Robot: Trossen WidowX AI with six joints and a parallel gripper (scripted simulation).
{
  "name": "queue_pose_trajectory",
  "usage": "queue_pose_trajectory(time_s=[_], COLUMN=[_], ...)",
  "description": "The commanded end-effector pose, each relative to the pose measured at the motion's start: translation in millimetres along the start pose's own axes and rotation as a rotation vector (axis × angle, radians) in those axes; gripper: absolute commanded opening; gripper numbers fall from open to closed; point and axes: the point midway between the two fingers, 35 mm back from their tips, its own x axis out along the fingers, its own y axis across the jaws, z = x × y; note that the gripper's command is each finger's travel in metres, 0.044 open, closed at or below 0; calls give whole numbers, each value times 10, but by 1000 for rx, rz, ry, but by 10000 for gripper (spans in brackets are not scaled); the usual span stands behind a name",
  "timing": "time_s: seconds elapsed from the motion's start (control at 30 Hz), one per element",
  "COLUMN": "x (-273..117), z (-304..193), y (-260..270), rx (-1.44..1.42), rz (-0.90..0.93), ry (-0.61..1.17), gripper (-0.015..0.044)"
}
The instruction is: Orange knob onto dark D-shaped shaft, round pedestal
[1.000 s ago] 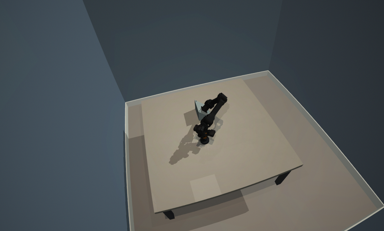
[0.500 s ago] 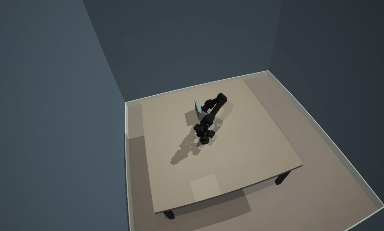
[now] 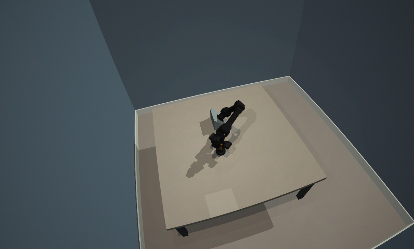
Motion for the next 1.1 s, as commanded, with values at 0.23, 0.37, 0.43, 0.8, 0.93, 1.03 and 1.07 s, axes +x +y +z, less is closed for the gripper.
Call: queue_pose_trajectory(time_s=[0.23, 0.37, 0.43, 0.8, 0.93, 1.03, 1.07], x=[19, 21, 18, -30, -40, -35, -34], z=[-19, -14, -13, -5, 11, 15, 14], y=[-21, -16, -15, -3, 6, 8, 9], rx=[5, 5, 5, 58, 203, 214, 214], rz=[1, 1, 1, 1, 1, 1, 1], ry=[-1, -1, -1, -1, -1, -1, -1], gripper=[0, 0, 0, 0, 0, 0, 0])
